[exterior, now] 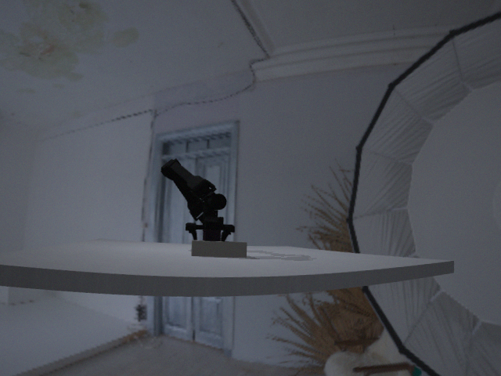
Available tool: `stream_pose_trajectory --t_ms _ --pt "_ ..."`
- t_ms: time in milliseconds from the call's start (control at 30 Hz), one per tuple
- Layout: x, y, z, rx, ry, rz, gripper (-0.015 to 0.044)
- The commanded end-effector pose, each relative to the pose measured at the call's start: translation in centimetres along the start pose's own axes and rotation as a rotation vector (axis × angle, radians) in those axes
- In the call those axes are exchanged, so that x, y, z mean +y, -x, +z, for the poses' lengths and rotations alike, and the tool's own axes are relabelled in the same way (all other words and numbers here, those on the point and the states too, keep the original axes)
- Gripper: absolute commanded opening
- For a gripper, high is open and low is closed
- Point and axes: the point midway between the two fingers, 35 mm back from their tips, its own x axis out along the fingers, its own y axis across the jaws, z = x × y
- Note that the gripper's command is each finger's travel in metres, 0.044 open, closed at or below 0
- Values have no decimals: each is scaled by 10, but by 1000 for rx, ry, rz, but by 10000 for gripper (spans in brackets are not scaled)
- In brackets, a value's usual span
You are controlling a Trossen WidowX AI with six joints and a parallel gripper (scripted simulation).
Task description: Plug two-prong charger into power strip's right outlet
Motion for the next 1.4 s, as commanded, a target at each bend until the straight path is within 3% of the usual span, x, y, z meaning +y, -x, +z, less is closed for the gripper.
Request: stream_pose_trajectory --t_ms 0,1367 --pt "-1 0 -1 -3 -4 -3 440" --pt "0 -3 -42 -2 -2 -3 440"
